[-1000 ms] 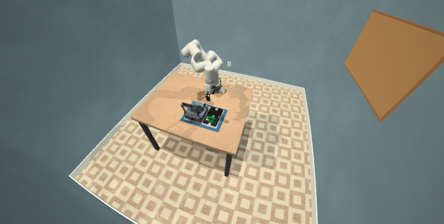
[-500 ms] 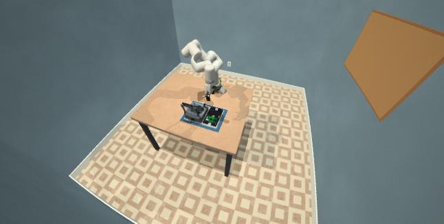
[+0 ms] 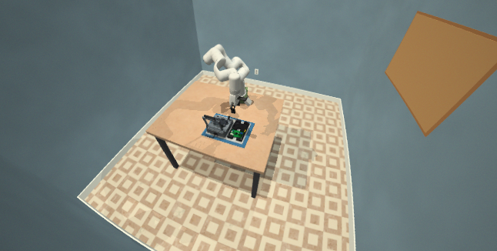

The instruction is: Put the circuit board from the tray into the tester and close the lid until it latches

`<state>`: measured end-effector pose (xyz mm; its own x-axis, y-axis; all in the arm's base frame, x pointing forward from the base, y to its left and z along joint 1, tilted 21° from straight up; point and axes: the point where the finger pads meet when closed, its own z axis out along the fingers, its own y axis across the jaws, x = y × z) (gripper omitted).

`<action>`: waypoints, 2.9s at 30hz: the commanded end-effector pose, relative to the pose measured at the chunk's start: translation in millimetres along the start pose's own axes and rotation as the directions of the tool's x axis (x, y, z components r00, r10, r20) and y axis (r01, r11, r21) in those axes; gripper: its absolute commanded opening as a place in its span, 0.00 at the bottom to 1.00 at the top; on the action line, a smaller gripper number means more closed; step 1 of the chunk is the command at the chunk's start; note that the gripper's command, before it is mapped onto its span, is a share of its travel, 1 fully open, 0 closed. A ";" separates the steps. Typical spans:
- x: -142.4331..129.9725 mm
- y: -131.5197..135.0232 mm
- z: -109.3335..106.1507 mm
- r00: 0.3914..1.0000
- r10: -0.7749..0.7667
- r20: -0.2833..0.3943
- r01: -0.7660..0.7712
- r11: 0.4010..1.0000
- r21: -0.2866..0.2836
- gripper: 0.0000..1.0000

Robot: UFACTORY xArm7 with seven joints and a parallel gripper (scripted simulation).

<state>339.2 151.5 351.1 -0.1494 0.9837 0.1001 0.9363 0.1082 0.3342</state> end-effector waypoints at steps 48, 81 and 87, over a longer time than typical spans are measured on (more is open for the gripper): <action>54.4 10.2 243.5 1.000 -0.001 -0.006 0.001 1.000 -0.002 1.00; 54.8 10.3 245.0 1.000 -0.001 -0.006 0.001 1.000 -0.002 1.00; 54.8 10.3 245.0 1.000 -0.001 -0.006 0.001 1.000 -0.002 1.00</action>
<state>417.9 241.1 129.4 -0.1516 0.9829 0.1042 0.9364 0.1091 0.3337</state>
